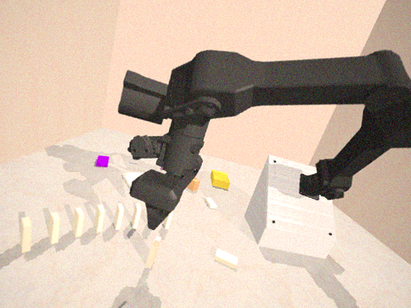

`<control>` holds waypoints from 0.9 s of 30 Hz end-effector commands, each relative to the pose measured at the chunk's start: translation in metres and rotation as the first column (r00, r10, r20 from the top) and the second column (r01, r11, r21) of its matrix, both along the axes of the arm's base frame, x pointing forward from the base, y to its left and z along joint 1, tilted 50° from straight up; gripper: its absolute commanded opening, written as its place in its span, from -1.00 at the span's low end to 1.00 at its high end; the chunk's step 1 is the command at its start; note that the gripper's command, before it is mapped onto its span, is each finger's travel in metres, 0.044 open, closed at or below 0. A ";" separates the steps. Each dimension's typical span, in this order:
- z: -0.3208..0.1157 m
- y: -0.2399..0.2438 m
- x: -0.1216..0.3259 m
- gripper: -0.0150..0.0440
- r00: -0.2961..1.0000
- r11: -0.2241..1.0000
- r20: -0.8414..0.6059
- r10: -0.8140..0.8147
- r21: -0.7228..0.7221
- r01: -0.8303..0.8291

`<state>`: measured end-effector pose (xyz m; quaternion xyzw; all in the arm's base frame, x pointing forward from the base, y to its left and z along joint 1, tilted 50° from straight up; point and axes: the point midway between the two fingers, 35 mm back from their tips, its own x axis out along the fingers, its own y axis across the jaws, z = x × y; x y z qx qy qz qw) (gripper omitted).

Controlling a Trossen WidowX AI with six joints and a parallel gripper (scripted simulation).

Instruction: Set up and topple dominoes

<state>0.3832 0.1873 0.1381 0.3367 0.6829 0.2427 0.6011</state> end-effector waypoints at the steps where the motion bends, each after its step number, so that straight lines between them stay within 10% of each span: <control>1: -0.001 0.004 -0.002 1.00 1.000 1.000 -0.019 0.017 0.018 -0.017; 27: -0.052 0.065 -0.008 0.91 1.000 1.000 -0.019 0.017 0.021 -0.017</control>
